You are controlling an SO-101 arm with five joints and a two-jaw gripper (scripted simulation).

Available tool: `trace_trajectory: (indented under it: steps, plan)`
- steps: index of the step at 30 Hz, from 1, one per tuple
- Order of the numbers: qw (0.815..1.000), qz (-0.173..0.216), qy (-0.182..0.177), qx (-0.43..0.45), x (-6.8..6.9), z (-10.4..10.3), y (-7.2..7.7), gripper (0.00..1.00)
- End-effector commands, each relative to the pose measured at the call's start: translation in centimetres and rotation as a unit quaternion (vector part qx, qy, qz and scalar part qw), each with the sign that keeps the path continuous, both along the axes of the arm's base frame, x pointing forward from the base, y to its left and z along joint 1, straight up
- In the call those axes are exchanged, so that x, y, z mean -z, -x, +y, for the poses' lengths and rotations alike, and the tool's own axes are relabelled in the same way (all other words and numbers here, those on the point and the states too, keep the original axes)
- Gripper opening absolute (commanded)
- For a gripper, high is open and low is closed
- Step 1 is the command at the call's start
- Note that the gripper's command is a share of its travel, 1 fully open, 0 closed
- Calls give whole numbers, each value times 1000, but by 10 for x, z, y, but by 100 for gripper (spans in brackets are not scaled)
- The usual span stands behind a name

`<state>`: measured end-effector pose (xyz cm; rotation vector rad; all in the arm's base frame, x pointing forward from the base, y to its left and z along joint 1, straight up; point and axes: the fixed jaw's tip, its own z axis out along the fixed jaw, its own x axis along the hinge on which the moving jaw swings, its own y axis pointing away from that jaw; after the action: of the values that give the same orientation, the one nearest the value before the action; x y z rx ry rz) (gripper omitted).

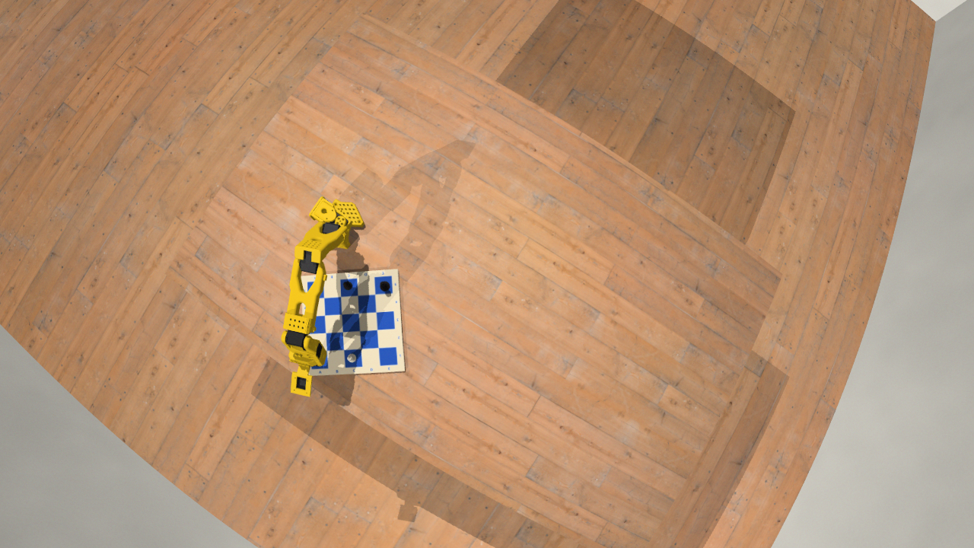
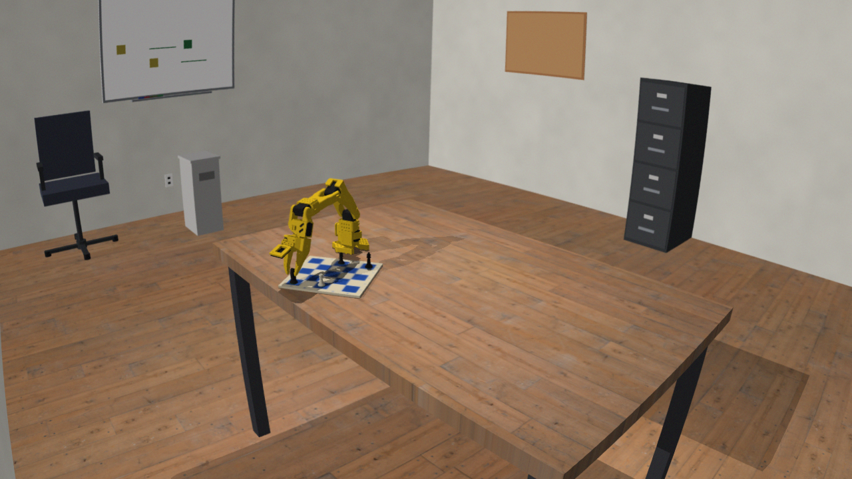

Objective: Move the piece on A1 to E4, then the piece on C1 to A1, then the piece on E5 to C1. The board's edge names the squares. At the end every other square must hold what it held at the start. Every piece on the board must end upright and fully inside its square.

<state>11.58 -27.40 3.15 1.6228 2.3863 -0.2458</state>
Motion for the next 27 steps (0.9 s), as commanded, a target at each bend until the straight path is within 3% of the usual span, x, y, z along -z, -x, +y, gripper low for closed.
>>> trace_trajectory:
  steps: [1,27]
  plan:
    - [1000,0,-1,4,0,-1,2,13]
    - [1000,0,-2,4,7,2,4,13]
